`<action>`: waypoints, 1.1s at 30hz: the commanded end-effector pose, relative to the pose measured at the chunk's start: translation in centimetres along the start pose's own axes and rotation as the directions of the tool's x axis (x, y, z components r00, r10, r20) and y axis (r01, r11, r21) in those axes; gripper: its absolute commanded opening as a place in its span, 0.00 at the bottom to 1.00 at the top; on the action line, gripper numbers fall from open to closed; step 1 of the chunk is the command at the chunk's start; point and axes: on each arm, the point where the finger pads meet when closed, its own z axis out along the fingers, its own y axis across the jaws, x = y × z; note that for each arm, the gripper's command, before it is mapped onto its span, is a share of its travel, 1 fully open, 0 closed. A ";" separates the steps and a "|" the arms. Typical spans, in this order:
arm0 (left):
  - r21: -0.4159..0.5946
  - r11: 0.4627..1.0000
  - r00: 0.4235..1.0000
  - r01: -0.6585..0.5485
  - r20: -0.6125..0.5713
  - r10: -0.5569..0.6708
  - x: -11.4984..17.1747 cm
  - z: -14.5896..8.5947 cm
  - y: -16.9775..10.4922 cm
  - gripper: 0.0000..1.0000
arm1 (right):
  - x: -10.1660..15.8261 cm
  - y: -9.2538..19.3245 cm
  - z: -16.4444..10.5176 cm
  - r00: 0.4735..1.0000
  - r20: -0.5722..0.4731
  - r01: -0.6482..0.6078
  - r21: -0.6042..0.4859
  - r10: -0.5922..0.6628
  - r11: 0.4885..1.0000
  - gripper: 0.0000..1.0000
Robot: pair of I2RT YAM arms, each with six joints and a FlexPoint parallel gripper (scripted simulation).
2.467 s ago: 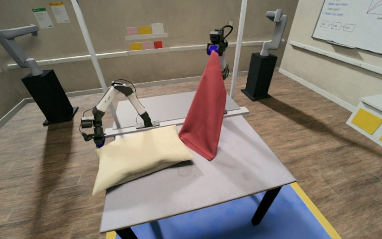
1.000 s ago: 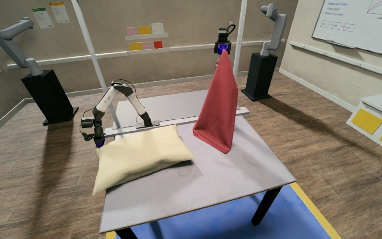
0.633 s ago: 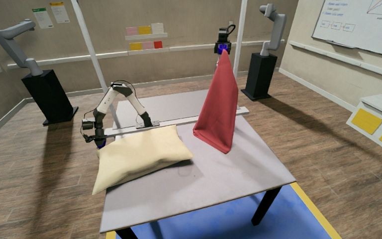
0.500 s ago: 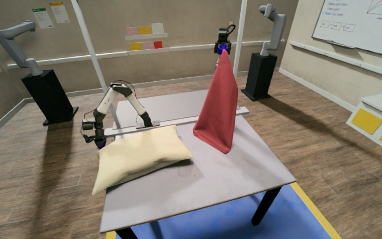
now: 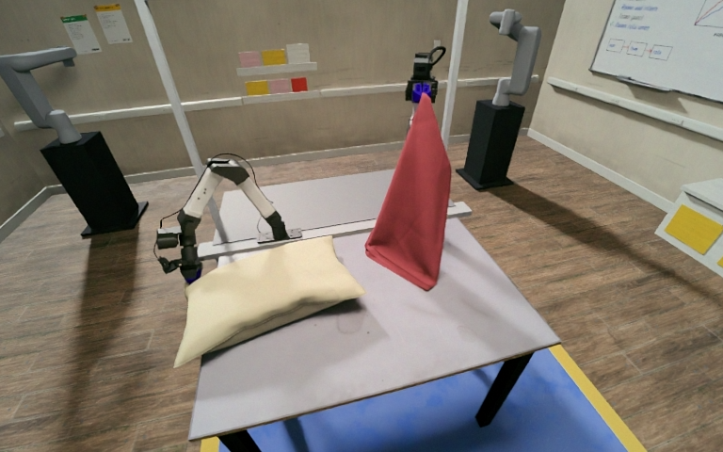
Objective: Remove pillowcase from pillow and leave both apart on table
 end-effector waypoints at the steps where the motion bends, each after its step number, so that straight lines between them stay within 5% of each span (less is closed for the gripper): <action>1: -0.001 1.000 0.998 0.013 0.056 -0.013 -1.5 -0.7 0.0 0.00 | -0.6 -0.5 0.7 1.000 0.019 0.017 0.002 -0.017 1.000 0.04; 33: -0.001 1.000 0.998 0.013 0.056 -0.013 -1.5 -0.7 0.0 0.00 | -0.6 -0.5 0.7 1.000 0.019 0.017 0.002 -0.017 1.000 0.06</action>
